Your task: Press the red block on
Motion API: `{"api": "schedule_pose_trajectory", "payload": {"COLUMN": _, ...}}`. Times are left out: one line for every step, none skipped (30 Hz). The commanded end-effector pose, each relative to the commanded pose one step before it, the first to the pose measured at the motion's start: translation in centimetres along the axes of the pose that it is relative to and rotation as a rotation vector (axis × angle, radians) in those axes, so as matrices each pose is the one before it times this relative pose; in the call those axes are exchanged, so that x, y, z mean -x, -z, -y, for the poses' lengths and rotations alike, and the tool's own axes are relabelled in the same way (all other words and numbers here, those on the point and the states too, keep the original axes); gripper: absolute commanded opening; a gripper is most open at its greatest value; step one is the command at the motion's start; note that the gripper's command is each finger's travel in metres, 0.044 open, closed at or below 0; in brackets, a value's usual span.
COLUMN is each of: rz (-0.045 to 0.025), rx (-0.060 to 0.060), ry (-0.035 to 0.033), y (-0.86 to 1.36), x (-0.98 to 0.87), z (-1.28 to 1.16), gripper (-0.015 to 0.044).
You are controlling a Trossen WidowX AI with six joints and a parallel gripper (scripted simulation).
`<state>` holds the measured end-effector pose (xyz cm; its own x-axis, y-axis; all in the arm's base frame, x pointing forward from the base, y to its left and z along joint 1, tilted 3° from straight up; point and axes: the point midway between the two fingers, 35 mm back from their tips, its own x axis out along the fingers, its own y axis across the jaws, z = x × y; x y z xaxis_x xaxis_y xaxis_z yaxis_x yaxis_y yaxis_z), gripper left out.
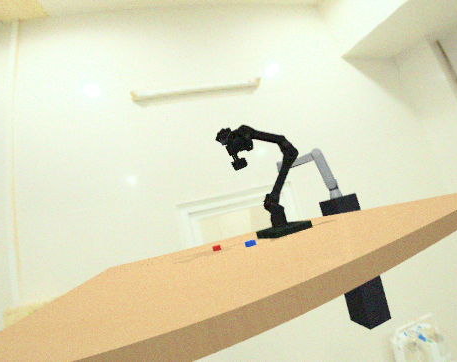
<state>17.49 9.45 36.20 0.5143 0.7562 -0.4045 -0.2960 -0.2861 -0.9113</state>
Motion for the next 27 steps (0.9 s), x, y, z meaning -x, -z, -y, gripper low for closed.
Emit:
{"api": "schedule_pose_trajectory", "payload": {"rz": 0.00000, "rx": 0.0000, "ry": 0.00000, "y": 0.000, "x": 0.000, "z": 0.000, "gripper": 0.0426}}
{"api": "schedule_pose_trajectory", "payload": {"rz": -0.00290, "rx": -0.0194, "ry": -0.00623, "y": 0.216, "x": -0.097, "z": -0.095, "gripper": 0.0440}}
{"api": "schedule_pose_trajectory", "payload": {"rz": -0.00921, "rx": -0.0581, "ry": -0.01855, "y": 0.648, "x": -0.293, "z": -0.280, "gripper": 0.0440}}
{"api": "schedule_pose_trajectory", "payload": {"rz": -0.01703, "rx": -0.0964, "ry": -0.03036, "y": 1.084, "x": -0.504, "z": -0.426, "gripper": 0.0440}}
{"api": "schedule_pose_trajectory", "payload": {"rz": -0.02388, "rx": -0.1180, "ry": -0.03626, "y": 1.343, "x": -0.654, "z": -0.430, "gripper": 0.0440}}
{"api": "schedule_pose_trajectory", "payload": {"rz": -0.02708, "rx": -0.1173, "ry": -0.03471, "y": 1.347, "x": -0.694, "z": -0.307, "gripper": 0.0440}}
{"api": "schedule_pose_trajectory", "payload": {"rz": -0.03018, "rx": -0.1163, "ry": -0.03280, "y": 1.336, "x": -0.732, "z": -0.186, "gripper": 0.0440}}
{"api": "schedule_pose_trajectory", "payload": {"rz": -0.03318, "rx": -0.1153, "ry": -0.03057, "y": 1.313, "x": -0.769, "z": -0.069, "gripper": 0.0440}}
{"api": "schedule_pose_trajectory", "payload": {"rz": -0.03603, "rx": -0.1143, "ry": -0.02801, "y": 1.279, "x": -0.804, "z": 0.043, "gripper": 0.0440}}
{"api": "schedule_pose_trajectory", "payload": {"rz": -0.03871, "rx": -0.1132, "ry": -0.02513, "y": 1.235, "x": -0.838, "z": 0.149, "gripper": 0.0440}}
{"api": "schedule_pose_trajectory", "payload": {"rz": -0.04116, "rx": -0.1122, "ry": -0.02194, "y": 1.181, "x": -0.870, "z": 0.247, "gripper": 0.0440}}
{"api": "schedule_pose_trajectory", "payload": {"rz": -0.03765, "rx": -0.0968, "ry": -0.01628, "y": 0.974, "x": -0.785, "z": 0.297, "gripper": 0.0440}}
{"api": "schedule_pose_trajectory", "payload": {"rz": -0.03107, "rx": -0.0765, "ry": -0.01096, "y": 0.733, "x": -0.644, "z": 0.289, "gripper": 0.0440}}
{"api": "schedule_pose_trajectory", "payload": {"rz": -0.03103, "rx": -0.0740, "ry": -0.00887, "y": 0.678, "x": -0.640, "z": 0.316, "gripper": 0.0440}}
{"api": "schedule_pose_trajectory", "payload": {"rz": -0.03091, "rx": -0.0716, "ry": -0.00687, "y": 0.626, "x": -0.636, "z": 0.338, "gripper": 0.0440}}
{"api": "schedule_pose_trajectory", "payload": {"rz": -0.03093, "rx": -0.0700, "ry": -0.00498, "y": 0.580, "x": -0.636, "z": 0.358, "gripper": 0.0440}}
{"api": "schedule_pose_trajectory", "payload": {"rz": -0.03105, "rx": -0.0688, "ry": -0.00315, "y": 0.540, "x": -0.640, "z": 0.376, "gripper": 0.0440}}
{"api": "schedule_pose_trajectory", "payload": {"rz": -0.03133, "rx": -0.0684, "ry": -0.00133, "y": 0.504, "x": -0.649, "z": 0.395, "gripper": 0.0440}}
{"api": "schedule_pose_trajectory", "payload": {"rz": -0.03165, "rx": -0.0682, "ry": 0.00054, "y": 0.470, "x": -0.661, "z": 0.412, "gripper": 0.0440}}
{"api": "schedule_pose_trajectory", "payload": {"rz": -0.03185, "rx": -0.0680, "ry": 0.00245, "y": 0.435, "x": -0.672, "z": 0.427, "gripper": 0.0440}}
{"api": "schedule_pose_trajectory", "payload": {"rz": -0.03206, "rx": -0.0680, "ry": 0.00444, "y": 0.401, "x": -0.686, "z": 0.440, "gripper": 0.0440}}
{"api": "schedule_pose_trajectory", "payload": {"rz": -0.03205, "rx": -0.0679, "ry": 0.00650, "y": 0.368, "x": -0.697, "z": 0.451, "gripper": 0.0440}}
{"api": "schedule_pose_trajectory", "payload": {"rz": -0.03187, "rx": -0.0678, "ry": 0.00855, "y": 0.332, "x": -0.708, "z": 0.458, "gripper": 0.0440}}
{"api": "schedule_pose_trajectory", "payload": {"rz": -0.03158, "rx": -0.0676, "ry": 0.01065, "y": 0.297, "x": -0.718, "z": 0.462, "gripper": 0.0440}}
{"api": "schedule_pose_trajectory", "payload": {"rz": -0.03107, "rx": -0.0674, "ry": 0.01274, "y": 0.261, "x": -0.727, "z": 0.463, "gripper": 0.0440}}
{"api": "schedule_pose_trajectory", "payload": {"rz": -0.03038, "rx": -0.0670, "ry": 0.01479, "y": 0.226, "x": -0.735, "z": 0.460, "gripper": 0.0440}}
{"api": "schedule_pose_trajectory", "payload": {"rz": -0.02947, "rx": -0.0666, "ry": 0.01680, "y": 0.192, "x": -0.740, "z": 0.454, "gripper": 0.0440}}
